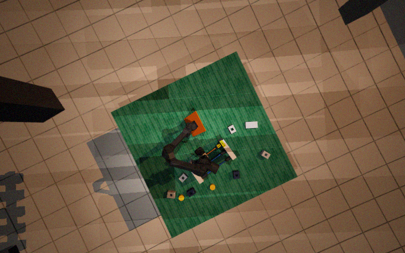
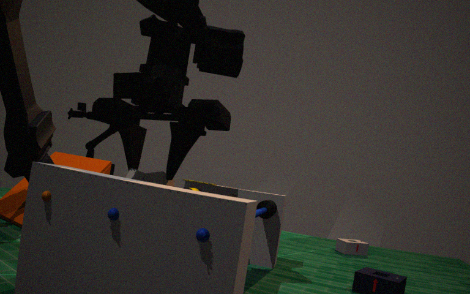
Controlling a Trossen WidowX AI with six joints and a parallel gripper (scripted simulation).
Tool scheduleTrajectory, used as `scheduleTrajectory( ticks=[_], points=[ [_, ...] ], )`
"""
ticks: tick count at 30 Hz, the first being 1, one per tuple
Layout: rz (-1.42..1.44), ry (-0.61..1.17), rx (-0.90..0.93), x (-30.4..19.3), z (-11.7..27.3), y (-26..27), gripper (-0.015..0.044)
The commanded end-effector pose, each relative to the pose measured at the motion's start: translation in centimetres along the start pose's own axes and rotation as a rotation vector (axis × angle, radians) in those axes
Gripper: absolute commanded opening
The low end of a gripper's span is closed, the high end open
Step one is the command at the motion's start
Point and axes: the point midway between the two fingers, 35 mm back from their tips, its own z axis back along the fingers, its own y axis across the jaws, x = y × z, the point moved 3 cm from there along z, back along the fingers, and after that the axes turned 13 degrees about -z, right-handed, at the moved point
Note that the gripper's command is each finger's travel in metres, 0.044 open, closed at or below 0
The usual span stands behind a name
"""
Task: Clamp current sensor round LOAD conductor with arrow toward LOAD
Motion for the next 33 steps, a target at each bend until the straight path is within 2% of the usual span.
scheduleTrajectory(
  ticks=[1,11,18,23,33],
  points=[
    [0.005,-0.001,0.004,0.0,0.0,0.0,0.0184],
    [0.005,-0.001,0.004,0.0,0.0,0.0,0.0440],
    [0.005,-0.001,0.004,0.0,0.0,0.0,0.0440],
    [-0.003,-0.001,0.002,0.1,-3.2,0.0,0.0440],
    [-0.004,-0.001,0.002,0.1,-4.1,0.1,0.0440]
  ],
)
